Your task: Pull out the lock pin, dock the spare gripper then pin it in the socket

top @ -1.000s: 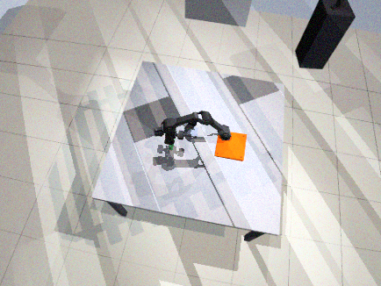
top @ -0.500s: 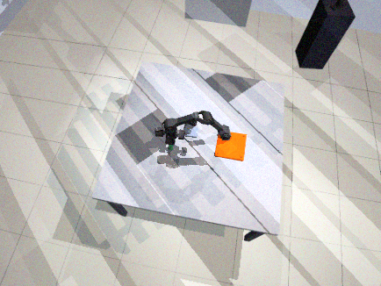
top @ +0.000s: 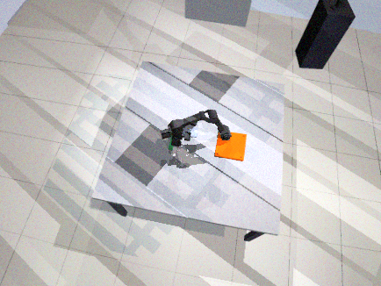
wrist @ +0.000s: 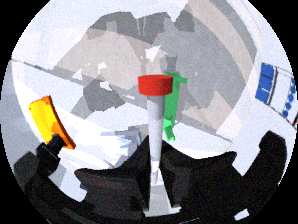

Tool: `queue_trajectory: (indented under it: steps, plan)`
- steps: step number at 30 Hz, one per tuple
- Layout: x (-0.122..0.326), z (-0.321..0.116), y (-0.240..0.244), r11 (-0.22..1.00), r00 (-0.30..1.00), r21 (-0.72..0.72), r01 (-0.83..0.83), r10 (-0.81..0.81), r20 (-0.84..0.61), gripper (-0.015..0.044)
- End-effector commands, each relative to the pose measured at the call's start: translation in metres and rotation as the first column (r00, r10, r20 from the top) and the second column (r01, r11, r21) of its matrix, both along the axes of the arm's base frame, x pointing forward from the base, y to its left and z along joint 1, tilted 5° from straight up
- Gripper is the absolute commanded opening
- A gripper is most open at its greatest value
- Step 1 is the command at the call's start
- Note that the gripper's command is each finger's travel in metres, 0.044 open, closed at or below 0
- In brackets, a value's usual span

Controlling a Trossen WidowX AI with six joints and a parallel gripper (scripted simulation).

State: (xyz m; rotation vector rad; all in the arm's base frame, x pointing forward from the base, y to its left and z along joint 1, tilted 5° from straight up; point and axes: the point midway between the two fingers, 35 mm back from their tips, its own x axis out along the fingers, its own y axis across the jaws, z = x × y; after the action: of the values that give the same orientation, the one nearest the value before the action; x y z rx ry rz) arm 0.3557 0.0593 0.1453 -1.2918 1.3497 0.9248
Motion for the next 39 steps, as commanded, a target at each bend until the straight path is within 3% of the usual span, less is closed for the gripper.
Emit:
queue_trajectory:
  steps: [1, 16, 39]
  plan:
    - [-0.012, -0.001, 0.003, 1.0, 1.0, -0.001, 0.001, -0.001, -0.006, 0.0]
    - [-0.056, -0.001, 0.011, 1.0, 1.0, -0.002, -0.007, 0.007, -0.01, 0.0]
    - [-0.051, -0.054, 0.013, 1.0, 1.0, 0.0, -0.009, 0.009, 0.001, 0.0]
